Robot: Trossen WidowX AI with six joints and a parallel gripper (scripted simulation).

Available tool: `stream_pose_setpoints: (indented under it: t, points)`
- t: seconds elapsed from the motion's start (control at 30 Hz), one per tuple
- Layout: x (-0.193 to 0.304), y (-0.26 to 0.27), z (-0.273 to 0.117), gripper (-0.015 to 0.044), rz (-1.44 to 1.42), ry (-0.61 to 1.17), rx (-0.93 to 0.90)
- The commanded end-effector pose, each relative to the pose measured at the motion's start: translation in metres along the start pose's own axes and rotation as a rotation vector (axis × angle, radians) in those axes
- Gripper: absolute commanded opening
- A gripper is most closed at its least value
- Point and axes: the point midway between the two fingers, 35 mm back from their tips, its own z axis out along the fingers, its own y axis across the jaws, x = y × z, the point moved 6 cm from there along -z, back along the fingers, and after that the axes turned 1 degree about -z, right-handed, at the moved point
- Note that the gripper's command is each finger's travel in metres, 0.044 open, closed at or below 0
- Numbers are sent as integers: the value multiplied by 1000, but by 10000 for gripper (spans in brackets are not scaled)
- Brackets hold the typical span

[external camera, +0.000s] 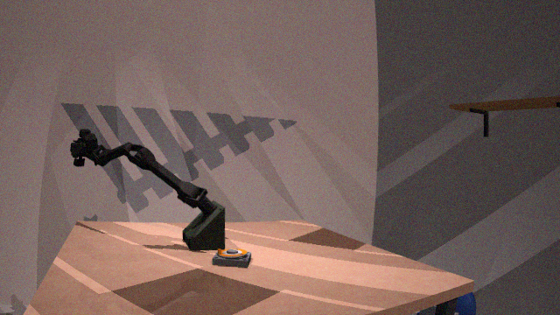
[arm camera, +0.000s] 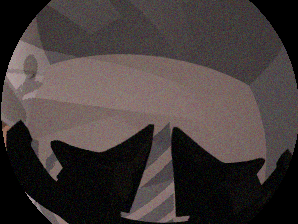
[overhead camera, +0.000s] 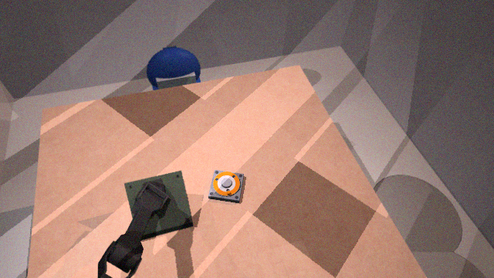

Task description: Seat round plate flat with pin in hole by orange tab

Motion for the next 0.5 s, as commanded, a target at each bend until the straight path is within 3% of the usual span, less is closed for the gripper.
stream_pose_setpoints:
  t: [0.0, 0.33, 0.47]
  points:
    - [-50, 39, -22, 0, 179, -16, -149]
    - [-149, 99, -91, 0, 449, -73, -482]
    - [-203, 119, -141, 0, 594, -95, -671]
